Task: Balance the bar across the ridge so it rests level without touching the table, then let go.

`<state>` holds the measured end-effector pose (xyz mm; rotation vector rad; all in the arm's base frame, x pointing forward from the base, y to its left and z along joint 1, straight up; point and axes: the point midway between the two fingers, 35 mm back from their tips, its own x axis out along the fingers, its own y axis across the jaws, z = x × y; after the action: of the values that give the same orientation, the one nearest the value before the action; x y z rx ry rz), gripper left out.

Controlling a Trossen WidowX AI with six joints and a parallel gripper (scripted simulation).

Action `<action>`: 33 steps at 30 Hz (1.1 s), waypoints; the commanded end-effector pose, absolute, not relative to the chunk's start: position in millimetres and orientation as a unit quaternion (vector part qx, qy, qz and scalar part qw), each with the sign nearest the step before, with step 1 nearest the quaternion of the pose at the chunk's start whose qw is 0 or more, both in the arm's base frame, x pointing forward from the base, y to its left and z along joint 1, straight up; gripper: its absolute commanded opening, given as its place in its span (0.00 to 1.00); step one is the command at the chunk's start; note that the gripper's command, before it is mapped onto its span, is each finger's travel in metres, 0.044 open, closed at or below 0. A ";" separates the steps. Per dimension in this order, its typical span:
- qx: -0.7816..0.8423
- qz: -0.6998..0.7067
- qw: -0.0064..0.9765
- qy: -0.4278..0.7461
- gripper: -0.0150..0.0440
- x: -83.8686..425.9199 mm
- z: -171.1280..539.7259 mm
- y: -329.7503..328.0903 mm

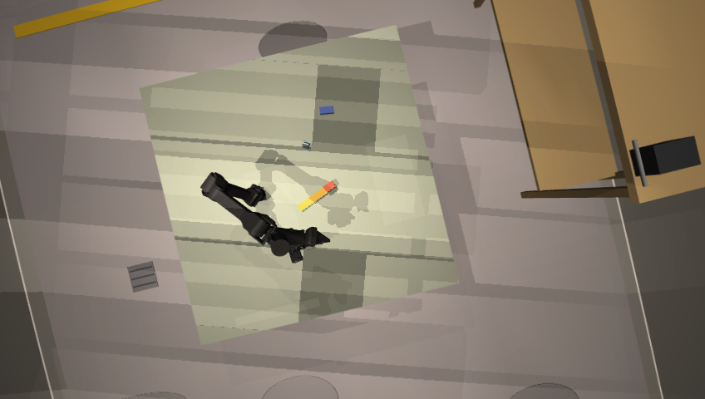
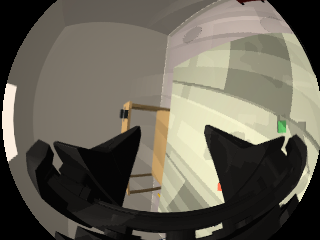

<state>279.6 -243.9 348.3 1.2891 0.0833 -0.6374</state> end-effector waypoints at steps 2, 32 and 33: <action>0.658 -0.316 0.680 0.068 0.79 291.5 318.3 -230.9; 0.771 -0.559 0.259 0.163 0.79 296.8 180.0 -121.3; 0.767 -0.569 0.248 0.162 0.79 295.2 176.7 -117.5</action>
<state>300.3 -129.3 188.4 2.0800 0.4400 -1.4290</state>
